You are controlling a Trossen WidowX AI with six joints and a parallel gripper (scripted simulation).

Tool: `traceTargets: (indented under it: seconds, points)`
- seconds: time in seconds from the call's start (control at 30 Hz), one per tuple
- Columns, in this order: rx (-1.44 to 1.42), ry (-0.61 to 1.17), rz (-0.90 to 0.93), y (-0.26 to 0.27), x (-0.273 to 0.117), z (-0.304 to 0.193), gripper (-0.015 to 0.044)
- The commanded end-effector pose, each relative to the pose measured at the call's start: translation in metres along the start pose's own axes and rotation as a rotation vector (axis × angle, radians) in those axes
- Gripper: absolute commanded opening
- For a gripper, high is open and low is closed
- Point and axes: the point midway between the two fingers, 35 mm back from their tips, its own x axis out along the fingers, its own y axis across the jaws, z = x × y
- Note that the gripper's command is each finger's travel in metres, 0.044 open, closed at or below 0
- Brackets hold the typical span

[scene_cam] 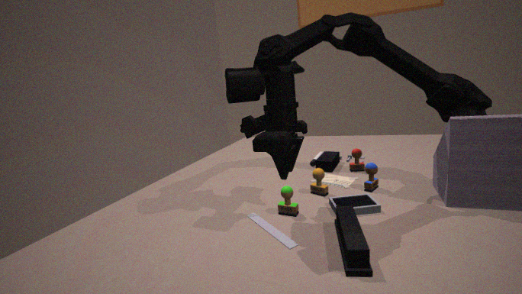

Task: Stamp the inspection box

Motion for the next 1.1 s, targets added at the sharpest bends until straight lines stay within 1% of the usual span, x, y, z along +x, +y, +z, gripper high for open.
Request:
traceTargets:
  seconds: [0.0,0.23,1.07]
  points:
    - [0.026,-0.002,-0.018,-0.006,-0.001,0.004,0.0214]
    - [0.026,-0.002,-0.018,-0.006,0.003,0.004,0.0214]
    - [0.026,-0.002,-0.018,-0.007,0.044,0.006,0.0214]
